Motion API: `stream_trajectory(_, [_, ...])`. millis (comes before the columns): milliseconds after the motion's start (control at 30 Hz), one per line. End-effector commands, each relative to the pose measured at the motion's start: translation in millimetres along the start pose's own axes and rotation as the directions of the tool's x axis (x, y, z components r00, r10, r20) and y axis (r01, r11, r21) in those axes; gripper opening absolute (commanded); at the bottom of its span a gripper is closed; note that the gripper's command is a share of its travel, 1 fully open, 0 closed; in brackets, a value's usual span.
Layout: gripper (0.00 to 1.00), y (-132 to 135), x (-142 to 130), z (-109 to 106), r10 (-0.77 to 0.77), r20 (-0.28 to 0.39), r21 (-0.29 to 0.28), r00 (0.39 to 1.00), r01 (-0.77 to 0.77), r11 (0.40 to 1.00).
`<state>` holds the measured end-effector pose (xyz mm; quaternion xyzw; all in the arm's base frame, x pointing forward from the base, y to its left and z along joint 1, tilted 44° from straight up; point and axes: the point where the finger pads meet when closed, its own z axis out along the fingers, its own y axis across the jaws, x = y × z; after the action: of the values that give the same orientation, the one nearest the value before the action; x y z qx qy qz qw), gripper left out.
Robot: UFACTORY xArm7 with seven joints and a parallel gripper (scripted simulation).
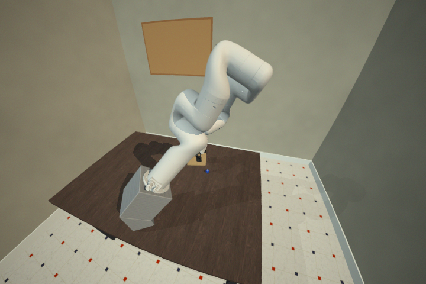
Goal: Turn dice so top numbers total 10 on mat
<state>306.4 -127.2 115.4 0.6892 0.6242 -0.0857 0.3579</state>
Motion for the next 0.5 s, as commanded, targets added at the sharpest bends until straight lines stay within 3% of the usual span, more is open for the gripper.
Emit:
stream_trajectory(0, [1.00,1.8,0.2,6.8,0.001,0.002,-0.007,1.000,-0.001,1.000])
stream_trajectory(467, [1.00,2.8,-0.1,80.2,0.001,0.002,-0.007,1.000,-0.001,1.000])
